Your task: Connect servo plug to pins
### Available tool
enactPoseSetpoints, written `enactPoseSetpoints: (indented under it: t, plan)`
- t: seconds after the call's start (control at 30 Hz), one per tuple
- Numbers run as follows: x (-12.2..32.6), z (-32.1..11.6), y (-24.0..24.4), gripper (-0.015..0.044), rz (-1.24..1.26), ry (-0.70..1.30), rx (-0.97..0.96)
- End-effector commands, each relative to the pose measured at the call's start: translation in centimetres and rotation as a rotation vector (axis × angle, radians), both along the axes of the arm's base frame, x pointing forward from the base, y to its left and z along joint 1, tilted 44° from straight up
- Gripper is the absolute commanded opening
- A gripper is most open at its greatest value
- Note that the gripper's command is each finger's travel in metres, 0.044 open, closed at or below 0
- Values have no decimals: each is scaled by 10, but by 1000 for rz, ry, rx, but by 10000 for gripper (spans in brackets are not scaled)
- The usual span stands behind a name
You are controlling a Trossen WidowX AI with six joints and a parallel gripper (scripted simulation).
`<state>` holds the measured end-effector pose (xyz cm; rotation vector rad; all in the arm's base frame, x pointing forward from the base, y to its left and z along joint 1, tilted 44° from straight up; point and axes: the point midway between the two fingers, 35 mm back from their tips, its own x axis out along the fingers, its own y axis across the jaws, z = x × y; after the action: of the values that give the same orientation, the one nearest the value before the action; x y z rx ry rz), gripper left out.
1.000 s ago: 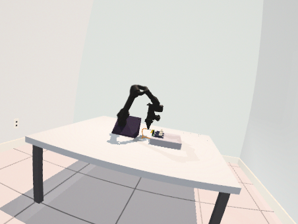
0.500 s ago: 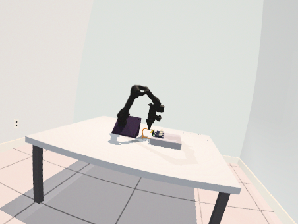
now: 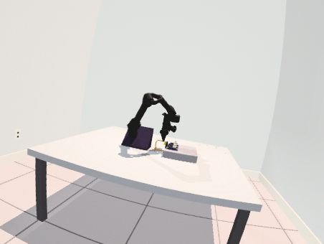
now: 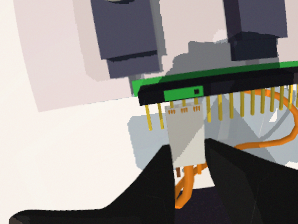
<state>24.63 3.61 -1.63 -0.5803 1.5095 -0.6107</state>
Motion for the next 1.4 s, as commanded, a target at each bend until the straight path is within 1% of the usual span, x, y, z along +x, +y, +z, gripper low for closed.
enactPoseSetpoints:
  t: [0.0,0.2,0.5,0.7,0.77,1.37]
  plan:
    - [5,1,0,0,5,-3,-2]
    - [8,1,0,0,5,-3,-2]
    - [5,1,0,236,5,-3,-2]
    - [6,37,36,394,5,-2,1]
    - [6,43,40,440,5,-2,0]
    - [6,43,40,440,5,-2,0]
